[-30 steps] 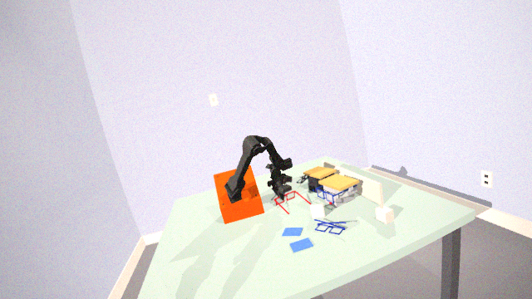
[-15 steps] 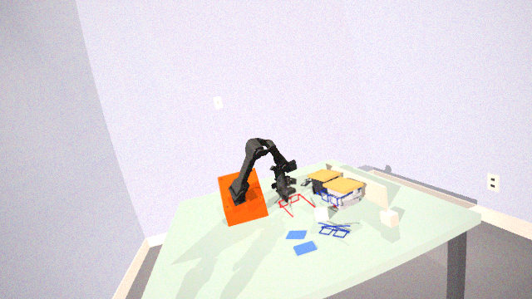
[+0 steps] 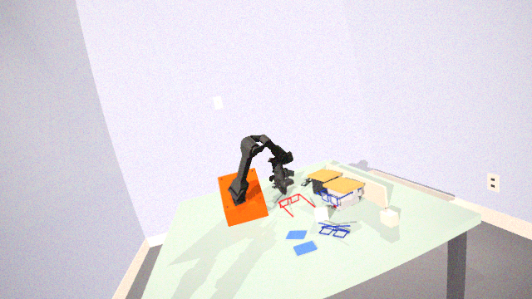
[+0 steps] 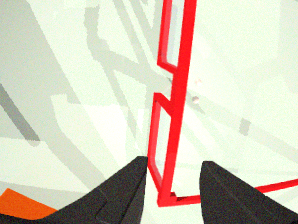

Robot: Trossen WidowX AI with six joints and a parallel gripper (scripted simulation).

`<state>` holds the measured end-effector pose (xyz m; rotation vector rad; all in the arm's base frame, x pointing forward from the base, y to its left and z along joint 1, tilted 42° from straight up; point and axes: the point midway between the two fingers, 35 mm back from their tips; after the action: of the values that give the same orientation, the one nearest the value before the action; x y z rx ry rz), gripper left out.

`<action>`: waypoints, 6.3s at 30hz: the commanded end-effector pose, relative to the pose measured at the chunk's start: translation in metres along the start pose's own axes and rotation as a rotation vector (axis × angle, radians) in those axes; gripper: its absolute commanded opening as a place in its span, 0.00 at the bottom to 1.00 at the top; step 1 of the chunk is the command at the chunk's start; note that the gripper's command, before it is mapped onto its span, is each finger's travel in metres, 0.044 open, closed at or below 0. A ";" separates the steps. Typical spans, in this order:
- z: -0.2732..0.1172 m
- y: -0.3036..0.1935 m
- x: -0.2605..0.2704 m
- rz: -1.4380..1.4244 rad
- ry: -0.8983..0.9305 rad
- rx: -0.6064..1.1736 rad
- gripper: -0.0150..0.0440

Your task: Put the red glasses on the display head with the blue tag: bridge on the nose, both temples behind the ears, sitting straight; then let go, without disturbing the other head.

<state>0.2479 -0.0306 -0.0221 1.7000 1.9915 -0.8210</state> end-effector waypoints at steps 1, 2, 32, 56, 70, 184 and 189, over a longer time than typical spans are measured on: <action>0.000 0.000 0.000 0.000 0.000 0.000 0.48; 0.000 0.000 0.000 0.000 0.000 0.000 0.53; 0.005 0.001 -0.004 0.021 0.005 0.006 0.49; 0.044 0.000 -0.004 0.021 0.003 0.006 0.49; 0.052 0.002 -0.005 0.031 0.007 0.000 0.48; -0.087 -0.051 -0.163 -1.264 0.181 -0.629 0.25; -0.092 -0.060 -0.175 -1.360 0.107 -0.686 0.25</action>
<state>0.2319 -0.1024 0.1573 -0.0094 2.9368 -0.2417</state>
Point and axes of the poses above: the point midway between the two fingers, 35 mm back from their tips, its own z axis out along the fingers, its own x axis across the jaws, y = z × x, and after that the axes turned 2 degrees about -z, right-handed
